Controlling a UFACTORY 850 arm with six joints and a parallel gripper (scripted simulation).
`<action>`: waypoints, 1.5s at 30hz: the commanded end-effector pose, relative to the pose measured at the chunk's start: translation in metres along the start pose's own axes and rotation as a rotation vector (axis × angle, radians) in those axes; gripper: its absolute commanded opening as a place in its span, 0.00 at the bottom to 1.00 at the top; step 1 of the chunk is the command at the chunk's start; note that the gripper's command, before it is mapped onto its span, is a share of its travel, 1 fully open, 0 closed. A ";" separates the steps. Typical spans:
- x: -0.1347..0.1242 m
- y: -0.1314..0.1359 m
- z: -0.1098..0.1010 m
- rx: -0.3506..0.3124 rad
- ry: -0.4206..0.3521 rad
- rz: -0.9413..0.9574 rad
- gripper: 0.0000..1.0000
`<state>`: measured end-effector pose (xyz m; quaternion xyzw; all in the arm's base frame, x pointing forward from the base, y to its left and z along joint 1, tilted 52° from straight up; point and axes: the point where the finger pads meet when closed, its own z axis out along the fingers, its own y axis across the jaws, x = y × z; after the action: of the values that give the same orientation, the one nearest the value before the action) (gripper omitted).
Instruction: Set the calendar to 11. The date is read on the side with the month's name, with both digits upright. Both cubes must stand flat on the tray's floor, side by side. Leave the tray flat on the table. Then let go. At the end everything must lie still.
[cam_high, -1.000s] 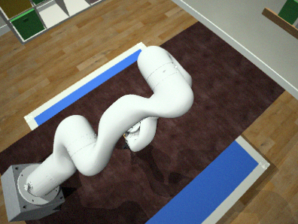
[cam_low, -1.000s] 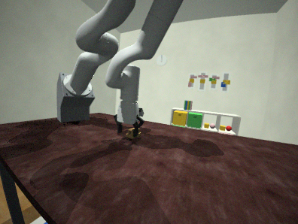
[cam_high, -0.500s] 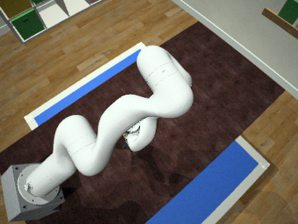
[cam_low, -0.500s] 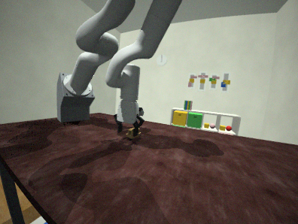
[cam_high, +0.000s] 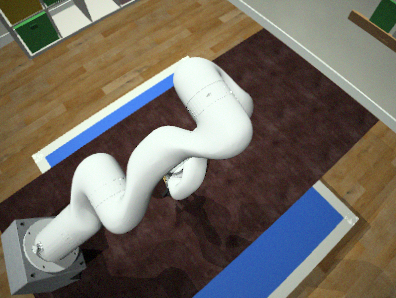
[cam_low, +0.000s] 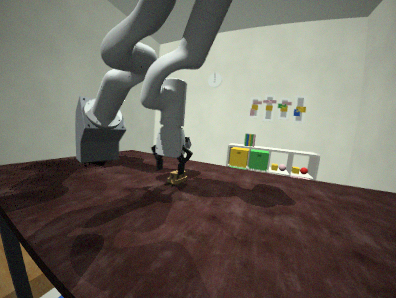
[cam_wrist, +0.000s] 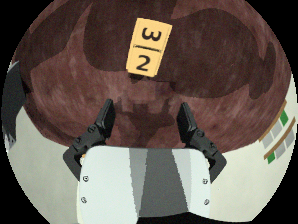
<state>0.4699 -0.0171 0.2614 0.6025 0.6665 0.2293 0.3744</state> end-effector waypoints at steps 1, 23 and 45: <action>0.001 0.001 -0.001 0.000 -0.001 -0.054 1.00; 0.049 0.028 -0.001 0.000 -0.001 -0.277 1.00; 0.087 0.050 -0.001 0.001 -0.001 -0.576 1.00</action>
<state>0.4970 0.0636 0.2774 0.4209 0.7932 0.1334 0.4194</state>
